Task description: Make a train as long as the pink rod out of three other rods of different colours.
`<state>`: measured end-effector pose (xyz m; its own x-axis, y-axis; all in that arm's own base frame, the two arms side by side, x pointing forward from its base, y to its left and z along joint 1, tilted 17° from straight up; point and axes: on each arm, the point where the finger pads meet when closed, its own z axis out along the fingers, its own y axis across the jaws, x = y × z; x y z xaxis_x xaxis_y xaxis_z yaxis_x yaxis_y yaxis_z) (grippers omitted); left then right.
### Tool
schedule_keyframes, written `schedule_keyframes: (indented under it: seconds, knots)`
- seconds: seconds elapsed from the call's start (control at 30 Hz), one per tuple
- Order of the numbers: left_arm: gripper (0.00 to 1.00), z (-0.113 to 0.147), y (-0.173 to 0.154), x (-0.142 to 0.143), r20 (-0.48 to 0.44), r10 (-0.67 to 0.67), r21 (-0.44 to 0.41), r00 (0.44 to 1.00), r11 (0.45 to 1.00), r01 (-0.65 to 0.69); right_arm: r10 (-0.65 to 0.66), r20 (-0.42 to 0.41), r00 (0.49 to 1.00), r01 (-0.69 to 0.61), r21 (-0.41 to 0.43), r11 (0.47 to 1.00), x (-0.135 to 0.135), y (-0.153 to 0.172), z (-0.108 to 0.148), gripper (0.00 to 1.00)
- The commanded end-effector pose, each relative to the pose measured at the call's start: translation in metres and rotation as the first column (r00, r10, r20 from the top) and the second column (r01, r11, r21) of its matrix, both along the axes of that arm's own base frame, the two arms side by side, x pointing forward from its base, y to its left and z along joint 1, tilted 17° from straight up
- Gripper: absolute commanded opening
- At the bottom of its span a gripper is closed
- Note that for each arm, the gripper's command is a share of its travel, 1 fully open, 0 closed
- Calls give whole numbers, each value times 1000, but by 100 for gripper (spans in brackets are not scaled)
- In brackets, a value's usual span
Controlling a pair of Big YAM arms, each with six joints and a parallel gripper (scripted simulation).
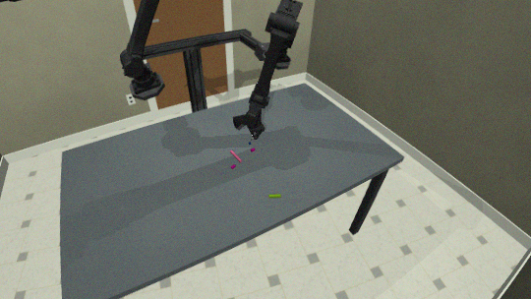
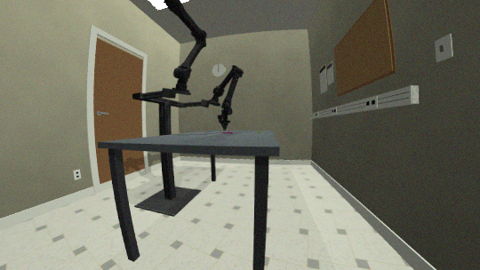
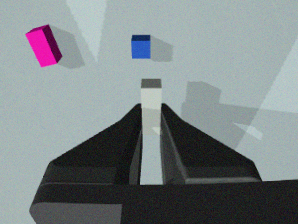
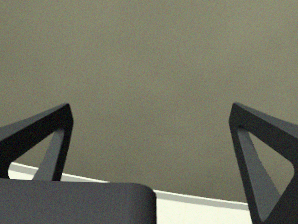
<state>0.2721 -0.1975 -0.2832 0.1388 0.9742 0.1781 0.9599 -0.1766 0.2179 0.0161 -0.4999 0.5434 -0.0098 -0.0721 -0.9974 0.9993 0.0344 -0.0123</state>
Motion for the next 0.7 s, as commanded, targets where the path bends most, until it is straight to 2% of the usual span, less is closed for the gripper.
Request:
schedule_keyframes:
  seconds: [0.0, 0.67]
  knots:
    - [4, -5, -7, 4, 10, -22, -16, 1000, 1000, 22, -22, 14, 1000, 23, -61, 998, -11, 9, 23, 100]
    - [4, -3, -6, 8, 19, -11, -24, 1000, 1000, 12, -22, 14, 1000, 23, -61, 998, -11, 9, 23, 100]
